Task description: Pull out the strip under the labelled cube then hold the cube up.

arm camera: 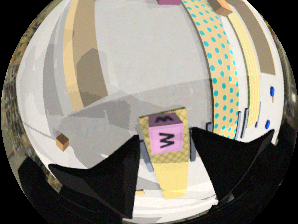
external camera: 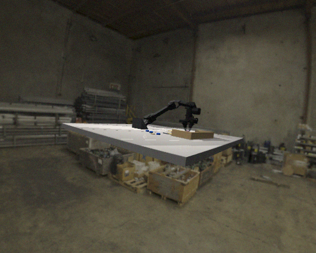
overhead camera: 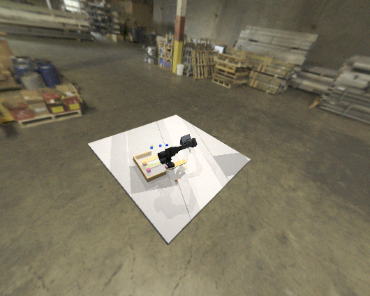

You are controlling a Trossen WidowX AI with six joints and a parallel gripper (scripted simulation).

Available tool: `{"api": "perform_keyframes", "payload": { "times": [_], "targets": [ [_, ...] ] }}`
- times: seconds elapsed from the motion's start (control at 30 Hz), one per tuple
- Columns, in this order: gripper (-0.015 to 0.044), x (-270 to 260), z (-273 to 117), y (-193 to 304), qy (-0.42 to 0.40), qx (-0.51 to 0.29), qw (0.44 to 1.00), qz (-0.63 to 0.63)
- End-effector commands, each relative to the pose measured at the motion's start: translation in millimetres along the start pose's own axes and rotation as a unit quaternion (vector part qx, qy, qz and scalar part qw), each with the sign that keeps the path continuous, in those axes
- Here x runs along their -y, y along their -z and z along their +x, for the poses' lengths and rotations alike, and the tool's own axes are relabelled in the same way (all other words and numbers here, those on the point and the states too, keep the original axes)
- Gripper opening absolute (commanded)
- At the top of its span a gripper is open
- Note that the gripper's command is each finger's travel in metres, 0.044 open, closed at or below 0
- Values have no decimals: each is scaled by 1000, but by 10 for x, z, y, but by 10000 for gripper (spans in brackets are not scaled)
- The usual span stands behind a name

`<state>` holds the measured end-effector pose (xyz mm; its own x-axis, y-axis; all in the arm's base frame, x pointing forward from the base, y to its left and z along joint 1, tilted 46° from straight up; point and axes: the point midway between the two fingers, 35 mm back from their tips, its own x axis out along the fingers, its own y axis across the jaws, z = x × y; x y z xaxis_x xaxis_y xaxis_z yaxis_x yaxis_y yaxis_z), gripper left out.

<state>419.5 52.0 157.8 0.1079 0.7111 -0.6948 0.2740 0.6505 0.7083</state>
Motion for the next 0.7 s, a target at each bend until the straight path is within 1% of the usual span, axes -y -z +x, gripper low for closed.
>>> {"api": "perform_keyframes", "payload": {
  "times": [0.0,0.33,0.47,0.67],
  "targets": [
    [250,-4,61,8,-2,-1,1000,2],
    [250,-3,198,19,-2,-1,1000,2],
    [145,1,173,13,0,-1,1000,0],
    [105,1,173,13,0,-1,1000,0]
  ]
}}
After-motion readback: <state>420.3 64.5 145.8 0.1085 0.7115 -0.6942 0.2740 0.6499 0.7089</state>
